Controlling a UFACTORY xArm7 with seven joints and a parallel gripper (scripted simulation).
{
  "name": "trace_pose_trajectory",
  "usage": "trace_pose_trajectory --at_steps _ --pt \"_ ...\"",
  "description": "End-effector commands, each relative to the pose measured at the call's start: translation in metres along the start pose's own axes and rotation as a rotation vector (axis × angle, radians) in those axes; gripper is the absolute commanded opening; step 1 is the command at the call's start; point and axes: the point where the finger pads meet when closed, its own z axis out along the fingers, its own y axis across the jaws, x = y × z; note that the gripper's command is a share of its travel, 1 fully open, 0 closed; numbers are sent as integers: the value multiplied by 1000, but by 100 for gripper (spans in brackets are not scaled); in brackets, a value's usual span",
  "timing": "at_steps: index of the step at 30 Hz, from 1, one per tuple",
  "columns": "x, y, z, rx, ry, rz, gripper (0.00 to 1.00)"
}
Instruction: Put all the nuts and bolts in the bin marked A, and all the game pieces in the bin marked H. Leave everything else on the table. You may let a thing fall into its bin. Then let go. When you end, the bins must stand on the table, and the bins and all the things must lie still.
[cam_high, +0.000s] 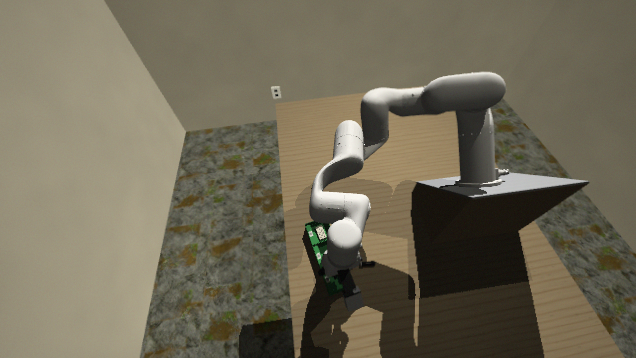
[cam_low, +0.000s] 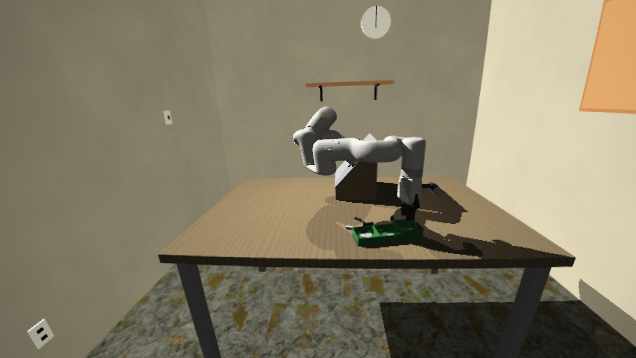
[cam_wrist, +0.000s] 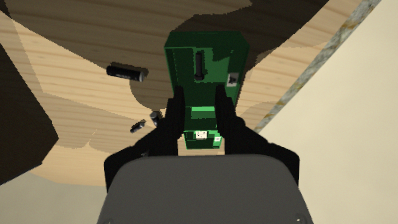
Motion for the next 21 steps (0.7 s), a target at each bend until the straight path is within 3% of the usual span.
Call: trace_pose_trajectory --at_steps 1,21 --pt "1 1 -11 -4 4 0 100" --pt "1 1 -83 -4 4 0 100"
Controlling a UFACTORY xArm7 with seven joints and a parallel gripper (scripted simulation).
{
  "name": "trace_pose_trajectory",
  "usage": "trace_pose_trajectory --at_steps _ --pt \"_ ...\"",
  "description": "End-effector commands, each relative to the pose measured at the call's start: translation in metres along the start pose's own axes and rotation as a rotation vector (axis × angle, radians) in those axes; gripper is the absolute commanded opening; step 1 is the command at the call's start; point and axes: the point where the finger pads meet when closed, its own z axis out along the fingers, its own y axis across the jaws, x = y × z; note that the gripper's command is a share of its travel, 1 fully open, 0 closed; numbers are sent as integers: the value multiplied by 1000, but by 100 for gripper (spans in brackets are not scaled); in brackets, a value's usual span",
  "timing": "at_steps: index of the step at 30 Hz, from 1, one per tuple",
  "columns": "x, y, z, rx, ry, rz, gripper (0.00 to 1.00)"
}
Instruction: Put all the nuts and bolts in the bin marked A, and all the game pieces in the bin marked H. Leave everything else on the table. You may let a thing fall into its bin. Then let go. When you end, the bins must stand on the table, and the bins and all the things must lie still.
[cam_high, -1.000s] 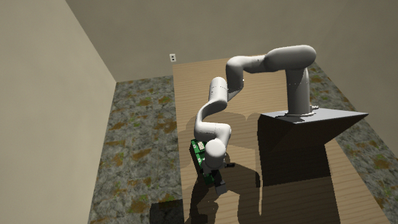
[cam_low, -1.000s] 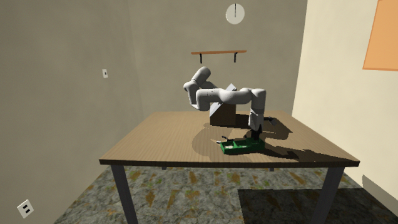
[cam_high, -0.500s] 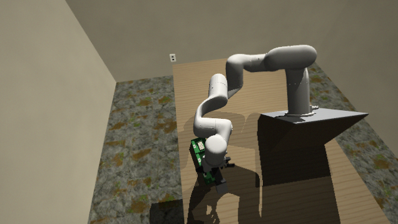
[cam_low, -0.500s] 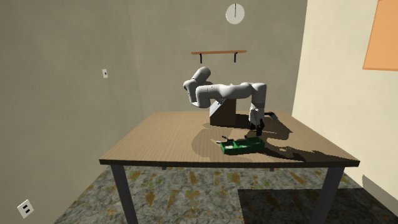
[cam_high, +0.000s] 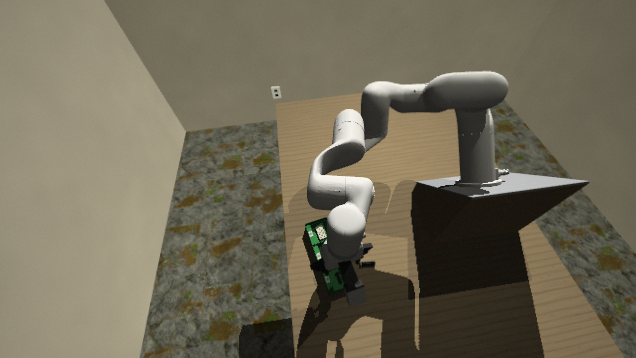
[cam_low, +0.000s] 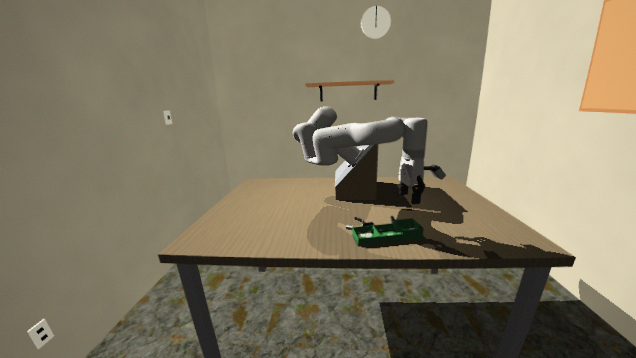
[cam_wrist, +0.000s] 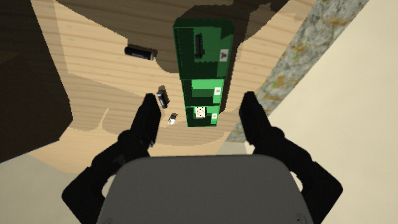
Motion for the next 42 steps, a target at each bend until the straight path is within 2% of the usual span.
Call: trace_pose_trajectory --at_steps 1,15,42 --pt "0 1 -19 -3 2 0 100" --pt "0 0 -64 -3 2 0 100" --pt "0 0 -64 -3 2 0 100"
